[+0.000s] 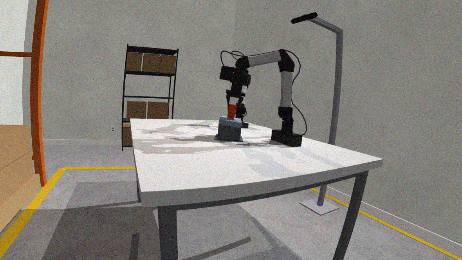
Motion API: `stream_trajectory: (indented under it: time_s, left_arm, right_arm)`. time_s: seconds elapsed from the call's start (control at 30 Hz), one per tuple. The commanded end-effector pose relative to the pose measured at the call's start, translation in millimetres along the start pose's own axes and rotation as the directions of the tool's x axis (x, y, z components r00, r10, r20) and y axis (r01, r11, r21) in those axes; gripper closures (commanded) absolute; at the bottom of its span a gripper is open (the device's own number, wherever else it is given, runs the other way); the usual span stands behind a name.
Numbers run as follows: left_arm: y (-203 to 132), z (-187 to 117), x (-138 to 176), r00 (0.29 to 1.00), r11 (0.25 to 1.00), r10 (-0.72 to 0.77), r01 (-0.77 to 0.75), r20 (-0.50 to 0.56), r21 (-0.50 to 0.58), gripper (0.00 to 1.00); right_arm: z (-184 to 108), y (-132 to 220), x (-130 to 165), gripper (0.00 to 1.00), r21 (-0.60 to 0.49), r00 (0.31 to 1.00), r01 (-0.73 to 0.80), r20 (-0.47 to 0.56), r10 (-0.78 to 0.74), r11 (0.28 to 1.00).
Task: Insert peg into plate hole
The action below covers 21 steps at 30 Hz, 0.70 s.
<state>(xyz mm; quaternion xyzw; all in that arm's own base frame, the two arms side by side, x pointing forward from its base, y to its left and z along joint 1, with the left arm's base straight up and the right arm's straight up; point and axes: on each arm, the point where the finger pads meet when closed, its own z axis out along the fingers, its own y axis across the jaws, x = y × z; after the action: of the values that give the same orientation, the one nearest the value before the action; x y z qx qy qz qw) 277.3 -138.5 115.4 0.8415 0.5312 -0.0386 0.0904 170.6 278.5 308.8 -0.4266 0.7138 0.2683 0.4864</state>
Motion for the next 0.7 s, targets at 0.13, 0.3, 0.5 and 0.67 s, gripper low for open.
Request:
stream_trajectory:
  time_s: [0.13,0.3,0.5,0.67]
  left_arm:
    - [1.5,3.6,-3.3,1.000,1.000,0.004,-0.004,0.015,-0.015,0.61]
    - [1.9,10.7,-2.3,1.000,1.000,0.002,-0.002,0.016,-0.007,0.61]
    - [1.2,16.0,-3.2,1.000,1.000,-0.001,0.001,0.017,-0.002,0.61]
    - [4.9,0.0,-5.2,1.000,1.000,0.007,-0.007,0.017,0.009,0.61]
  right_arm:
    - [-6.5,-0.4,-9.9,0.00,0.002,1.000,-0.003,0.030,0.003,1.000]
    - [-6.5,-0.4,-9.9,0.00,0.002,1.000,-0.003,0.030,0.003,1.000]
    - [-6.5,-0.4,-9.9,0.00,0.002,1.000,-0.003,0.030,0.003,1.000]
    - [-6.5,-0.4,-9.9,0.00,0.002,1.000,-0.003,0.030,0.003,1.000]
